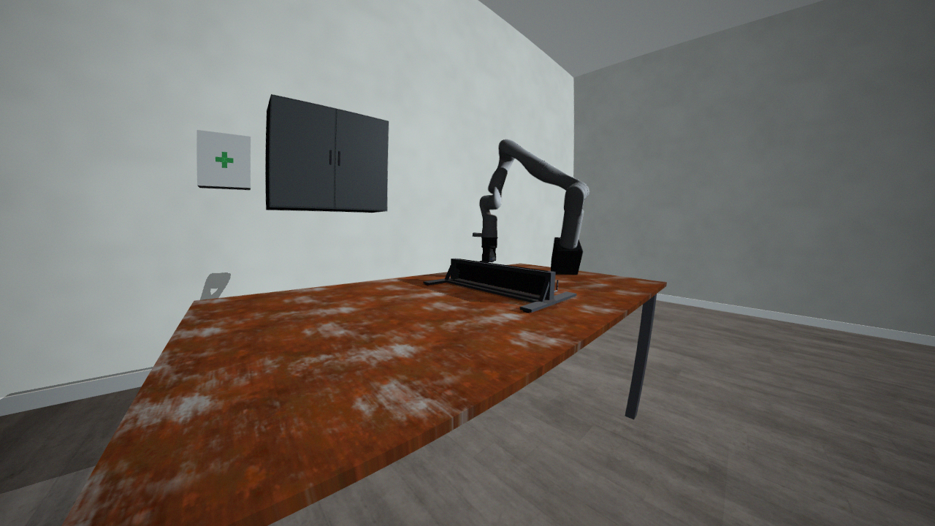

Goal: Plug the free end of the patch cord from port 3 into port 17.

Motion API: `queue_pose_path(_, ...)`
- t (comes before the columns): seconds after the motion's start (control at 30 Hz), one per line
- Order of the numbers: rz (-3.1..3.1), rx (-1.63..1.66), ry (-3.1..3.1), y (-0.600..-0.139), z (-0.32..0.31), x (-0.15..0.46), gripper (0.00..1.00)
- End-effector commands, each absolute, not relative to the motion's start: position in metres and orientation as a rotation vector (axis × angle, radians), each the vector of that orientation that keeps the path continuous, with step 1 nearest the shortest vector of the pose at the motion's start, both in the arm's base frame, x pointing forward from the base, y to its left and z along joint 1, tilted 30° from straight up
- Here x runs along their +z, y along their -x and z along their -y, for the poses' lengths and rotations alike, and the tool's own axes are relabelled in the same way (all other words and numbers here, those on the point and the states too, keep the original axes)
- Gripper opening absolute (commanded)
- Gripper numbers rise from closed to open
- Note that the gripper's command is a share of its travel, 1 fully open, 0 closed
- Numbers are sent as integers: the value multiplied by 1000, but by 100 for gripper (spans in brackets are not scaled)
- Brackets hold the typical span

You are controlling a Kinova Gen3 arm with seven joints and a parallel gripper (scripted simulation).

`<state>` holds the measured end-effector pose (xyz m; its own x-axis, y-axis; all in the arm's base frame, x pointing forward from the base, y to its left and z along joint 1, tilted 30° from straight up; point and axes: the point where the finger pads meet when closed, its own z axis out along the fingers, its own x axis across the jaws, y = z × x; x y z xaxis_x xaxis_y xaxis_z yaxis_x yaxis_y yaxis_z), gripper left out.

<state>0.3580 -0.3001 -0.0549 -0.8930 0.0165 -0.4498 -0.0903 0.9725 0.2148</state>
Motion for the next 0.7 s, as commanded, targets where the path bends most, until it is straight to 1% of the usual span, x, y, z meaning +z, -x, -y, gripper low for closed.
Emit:
queue_pose_path(0.0,-2657,316,52,-358,301,-55,73)
queue_pose_path(0.67,-2657,316,52,-360,300,-59,73)
